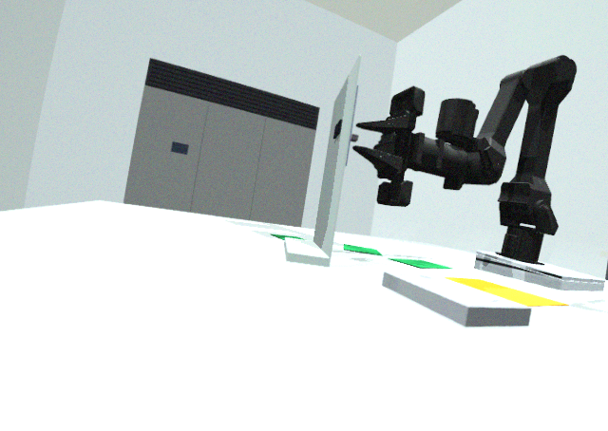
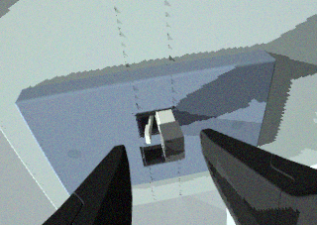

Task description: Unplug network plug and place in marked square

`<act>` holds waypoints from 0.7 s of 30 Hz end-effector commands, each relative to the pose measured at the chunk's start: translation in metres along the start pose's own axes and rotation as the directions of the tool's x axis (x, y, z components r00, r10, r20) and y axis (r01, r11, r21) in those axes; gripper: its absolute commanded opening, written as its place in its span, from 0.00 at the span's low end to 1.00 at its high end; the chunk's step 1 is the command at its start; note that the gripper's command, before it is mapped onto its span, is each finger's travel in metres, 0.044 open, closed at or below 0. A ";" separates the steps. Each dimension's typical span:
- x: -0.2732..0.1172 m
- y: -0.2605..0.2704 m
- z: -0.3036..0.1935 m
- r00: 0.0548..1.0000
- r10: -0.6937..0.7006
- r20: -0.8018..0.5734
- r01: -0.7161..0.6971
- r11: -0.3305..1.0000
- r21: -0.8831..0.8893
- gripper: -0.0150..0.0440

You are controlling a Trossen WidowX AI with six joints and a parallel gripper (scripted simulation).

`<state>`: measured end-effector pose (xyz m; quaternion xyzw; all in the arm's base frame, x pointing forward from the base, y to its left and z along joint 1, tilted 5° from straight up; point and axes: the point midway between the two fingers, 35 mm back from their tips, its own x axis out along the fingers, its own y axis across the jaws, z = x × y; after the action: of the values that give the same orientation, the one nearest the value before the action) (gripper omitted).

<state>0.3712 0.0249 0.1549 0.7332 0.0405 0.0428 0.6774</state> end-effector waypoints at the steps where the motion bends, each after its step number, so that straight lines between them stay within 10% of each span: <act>1: 0.005 -0.002 0.002 1.000 -0.003 -0.002 0.003 1.000 0.004 0.52; 21: 0.009 -0.003 0.003 1.000 -0.003 -0.002 0.003 1.000 0.004 0.28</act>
<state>0.3808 0.0226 0.1531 0.7332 0.0400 0.0426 0.6775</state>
